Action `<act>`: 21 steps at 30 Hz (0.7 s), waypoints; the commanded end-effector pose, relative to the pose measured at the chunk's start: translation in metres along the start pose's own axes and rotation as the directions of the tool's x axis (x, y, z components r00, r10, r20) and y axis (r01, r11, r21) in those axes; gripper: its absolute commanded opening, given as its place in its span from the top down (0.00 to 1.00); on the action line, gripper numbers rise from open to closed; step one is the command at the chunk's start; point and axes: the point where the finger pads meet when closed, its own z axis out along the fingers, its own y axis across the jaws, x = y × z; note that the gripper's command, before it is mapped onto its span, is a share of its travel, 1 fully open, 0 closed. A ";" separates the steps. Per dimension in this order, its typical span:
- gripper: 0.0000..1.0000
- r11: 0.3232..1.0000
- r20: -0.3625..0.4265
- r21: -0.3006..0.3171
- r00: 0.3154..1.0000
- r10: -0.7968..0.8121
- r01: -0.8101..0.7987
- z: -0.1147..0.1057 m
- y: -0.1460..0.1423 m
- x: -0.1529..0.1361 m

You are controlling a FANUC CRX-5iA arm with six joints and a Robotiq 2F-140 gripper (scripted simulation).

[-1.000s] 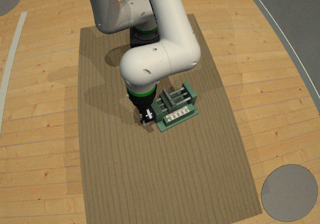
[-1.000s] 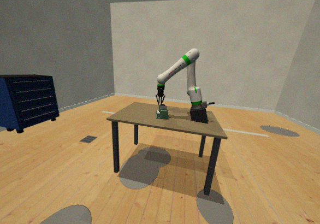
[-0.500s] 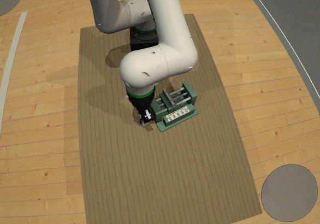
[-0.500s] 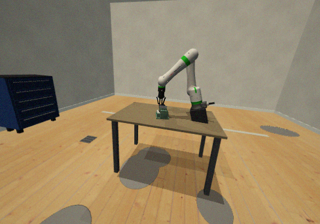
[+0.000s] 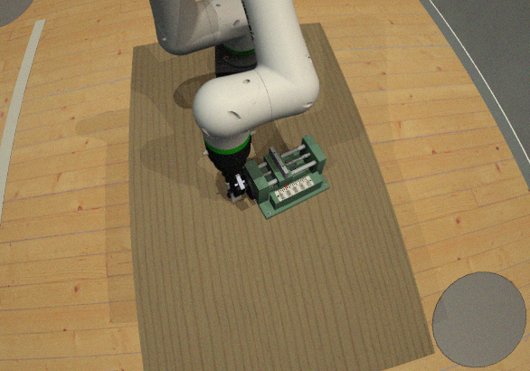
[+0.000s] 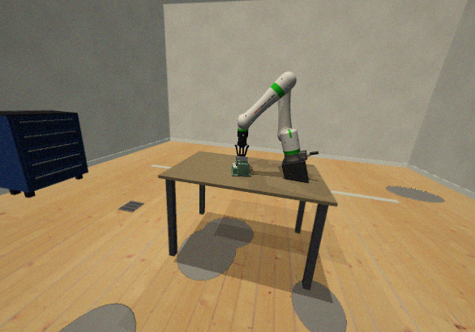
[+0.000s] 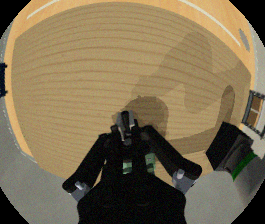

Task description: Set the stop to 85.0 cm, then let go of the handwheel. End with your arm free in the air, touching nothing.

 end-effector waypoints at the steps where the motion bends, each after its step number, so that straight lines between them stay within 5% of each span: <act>1: 0.96 1.000 0.000 0.000 1.000 0.000 0.000 -0.001 0.005 0.000; 21: 0.96 1.000 0.000 0.000 1.000 0.000 0.000 -0.022 0.027 0.000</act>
